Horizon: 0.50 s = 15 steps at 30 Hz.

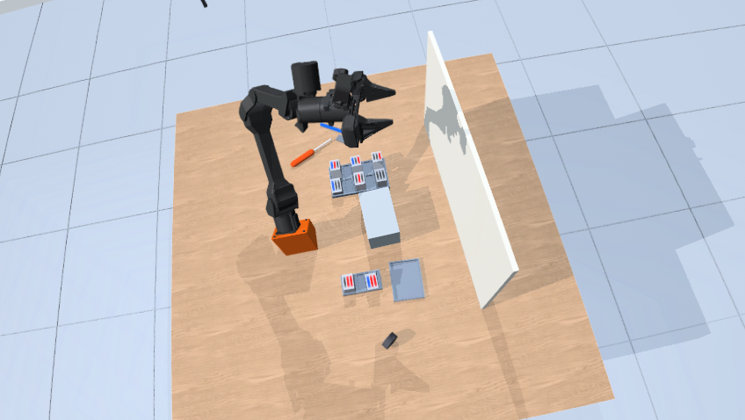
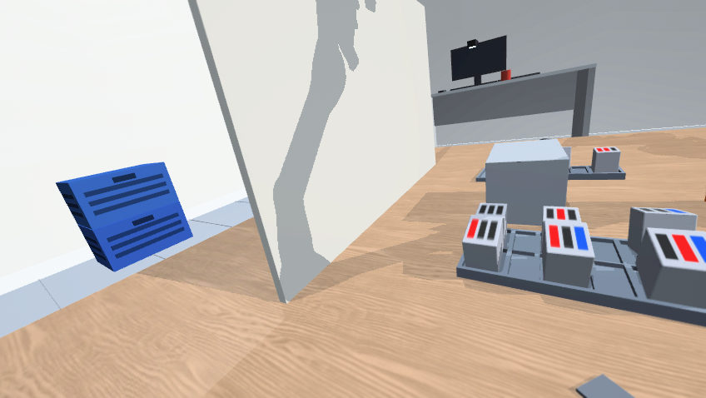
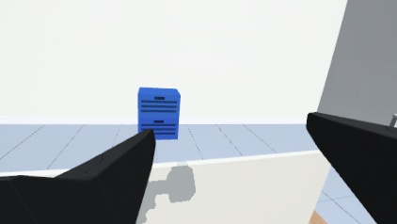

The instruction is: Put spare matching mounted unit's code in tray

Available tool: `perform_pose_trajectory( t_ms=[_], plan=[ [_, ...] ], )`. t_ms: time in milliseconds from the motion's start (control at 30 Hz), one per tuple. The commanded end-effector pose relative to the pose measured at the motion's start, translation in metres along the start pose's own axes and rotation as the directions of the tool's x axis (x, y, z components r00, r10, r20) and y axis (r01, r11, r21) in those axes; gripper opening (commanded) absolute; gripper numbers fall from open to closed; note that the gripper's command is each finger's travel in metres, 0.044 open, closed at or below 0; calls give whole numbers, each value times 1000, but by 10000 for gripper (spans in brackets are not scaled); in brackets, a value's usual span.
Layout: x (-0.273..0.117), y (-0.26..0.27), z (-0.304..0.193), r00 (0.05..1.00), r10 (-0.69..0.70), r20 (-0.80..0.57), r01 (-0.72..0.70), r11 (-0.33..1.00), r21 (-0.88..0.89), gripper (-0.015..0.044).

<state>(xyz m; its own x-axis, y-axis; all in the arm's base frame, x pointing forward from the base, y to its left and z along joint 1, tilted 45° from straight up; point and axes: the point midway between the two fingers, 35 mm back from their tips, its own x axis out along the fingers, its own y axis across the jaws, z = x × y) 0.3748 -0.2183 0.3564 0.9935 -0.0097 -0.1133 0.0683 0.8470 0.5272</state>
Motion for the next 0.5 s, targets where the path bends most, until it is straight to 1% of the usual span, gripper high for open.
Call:
perform_pose_trajectory(
  t_ms=[0,133,233,333,467],
  plan=[
    [41,-10,-64,965,-11,-262,11,1000,-3,440],
    [60,-11,-112,898,1,-440,-5,1000,-8,440],
    [68,-8,-149,825,18,-565,-28,1000,-9,440],
    [73,-2,-185,732,41,-680,-60,998,-5,440],
    [71,8,-233,576,77,-814,-115,993,12,440]
  ],
)
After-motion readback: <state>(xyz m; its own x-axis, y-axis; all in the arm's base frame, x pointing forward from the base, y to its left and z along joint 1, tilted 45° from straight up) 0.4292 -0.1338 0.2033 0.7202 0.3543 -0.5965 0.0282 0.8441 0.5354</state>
